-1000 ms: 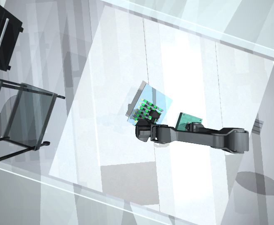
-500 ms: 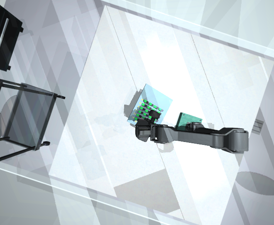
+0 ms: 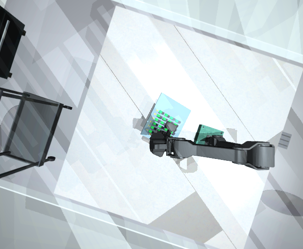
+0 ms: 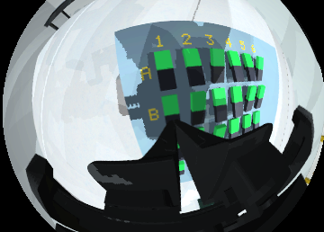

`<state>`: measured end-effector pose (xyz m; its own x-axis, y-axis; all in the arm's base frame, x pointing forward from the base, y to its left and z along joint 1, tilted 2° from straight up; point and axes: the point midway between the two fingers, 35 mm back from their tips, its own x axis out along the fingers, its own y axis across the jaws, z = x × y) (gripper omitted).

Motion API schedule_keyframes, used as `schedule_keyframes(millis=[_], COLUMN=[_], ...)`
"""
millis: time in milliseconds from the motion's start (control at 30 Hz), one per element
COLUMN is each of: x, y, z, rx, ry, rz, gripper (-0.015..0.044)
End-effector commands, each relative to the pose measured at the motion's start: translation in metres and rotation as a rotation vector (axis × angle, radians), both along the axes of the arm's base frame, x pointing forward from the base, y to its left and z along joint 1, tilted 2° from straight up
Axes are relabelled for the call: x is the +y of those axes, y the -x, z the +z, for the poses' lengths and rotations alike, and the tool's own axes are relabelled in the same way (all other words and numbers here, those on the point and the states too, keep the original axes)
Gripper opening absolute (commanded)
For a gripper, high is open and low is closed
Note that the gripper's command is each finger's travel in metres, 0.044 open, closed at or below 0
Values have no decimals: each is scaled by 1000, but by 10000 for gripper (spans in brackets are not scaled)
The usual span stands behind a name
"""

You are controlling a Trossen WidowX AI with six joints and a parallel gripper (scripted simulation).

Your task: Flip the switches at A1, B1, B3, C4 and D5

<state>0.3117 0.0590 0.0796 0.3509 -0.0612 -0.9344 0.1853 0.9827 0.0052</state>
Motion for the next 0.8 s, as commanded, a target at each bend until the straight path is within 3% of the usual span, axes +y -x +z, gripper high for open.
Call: schedule_keyframes(millis=[0, 367, 567, 767], x=[0, 0, 3, -5], y=[-1, -1, 18, 20], z=[-2, -3, 57, 59], rx=[1, 1, 27, 29], ry=[3, 3, -2, -2], rz=[4, 4, 4, 4], gripper=[0, 0, 0, 0])
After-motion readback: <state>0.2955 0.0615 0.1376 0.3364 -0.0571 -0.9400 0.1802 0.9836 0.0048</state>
